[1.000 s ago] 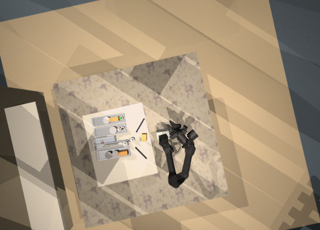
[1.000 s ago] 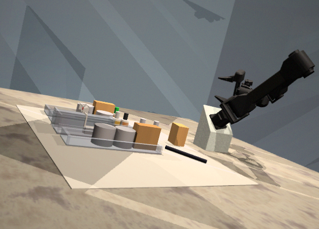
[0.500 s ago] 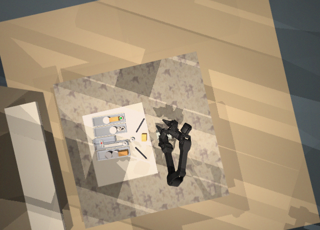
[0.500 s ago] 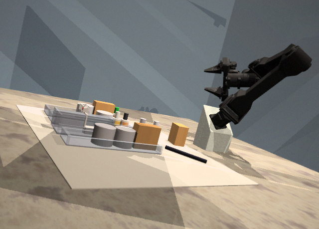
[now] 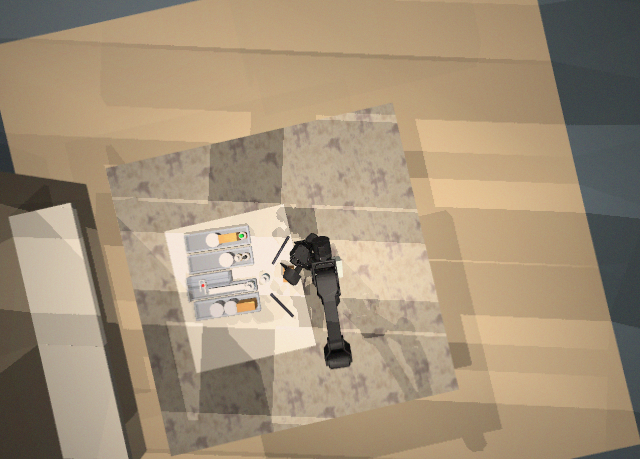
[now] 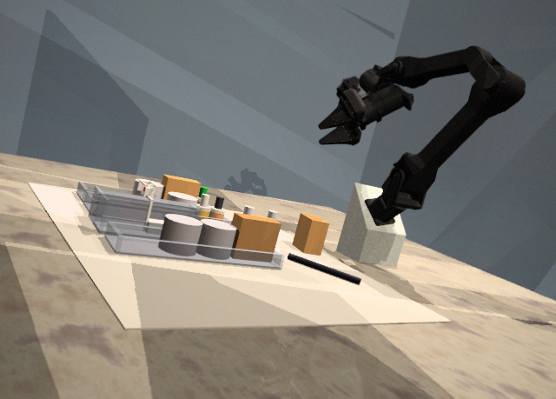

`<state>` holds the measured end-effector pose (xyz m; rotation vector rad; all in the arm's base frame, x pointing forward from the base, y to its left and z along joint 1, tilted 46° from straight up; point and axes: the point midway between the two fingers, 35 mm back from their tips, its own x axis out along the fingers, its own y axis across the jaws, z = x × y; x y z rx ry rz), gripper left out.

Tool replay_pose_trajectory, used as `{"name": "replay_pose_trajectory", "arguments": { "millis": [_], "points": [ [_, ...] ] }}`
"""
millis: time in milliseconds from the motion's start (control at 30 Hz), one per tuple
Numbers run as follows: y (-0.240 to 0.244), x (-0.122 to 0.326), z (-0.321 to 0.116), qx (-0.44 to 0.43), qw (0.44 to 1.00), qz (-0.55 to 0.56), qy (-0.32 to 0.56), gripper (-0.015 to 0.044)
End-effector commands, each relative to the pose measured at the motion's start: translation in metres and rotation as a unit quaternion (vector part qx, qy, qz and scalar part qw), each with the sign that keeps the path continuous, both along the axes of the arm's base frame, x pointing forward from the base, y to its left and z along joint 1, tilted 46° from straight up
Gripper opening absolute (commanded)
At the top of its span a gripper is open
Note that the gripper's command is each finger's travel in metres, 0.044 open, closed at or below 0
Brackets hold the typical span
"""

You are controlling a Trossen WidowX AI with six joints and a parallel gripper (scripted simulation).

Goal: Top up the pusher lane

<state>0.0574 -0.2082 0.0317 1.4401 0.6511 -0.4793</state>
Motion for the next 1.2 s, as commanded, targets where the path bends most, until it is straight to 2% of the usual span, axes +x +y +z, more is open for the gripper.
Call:
{"name": "replay_pose_trajectory", "arguments": {
  "millis": [0, 267, 467, 700, 967, 1167],
  "points": [
    [0.005, 0.040, -0.001, -0.010, 0.992, 0.122, 0.006, 0.0440],
    [0.032, 0.108, -0.005, -0.028, 0.948, 0.318, 0.012, 0.0440],
    [0.068, 0.162, -0.006, -0.035, 0.889, 0.457, 0.006, 0.0440],
    [0.109, 0.198, -0.007, -0.040, 0.818, 0.573, -0.006, 0.0440],
    [0.114, 0.202, -0.006, -0.041, 0.810, 0.585, -0.007, 0.0440],
    [0.135, 0.206, -0.024, -0.040, 0.810, 0.585, -0.008, 0.0440]
  ]
}}
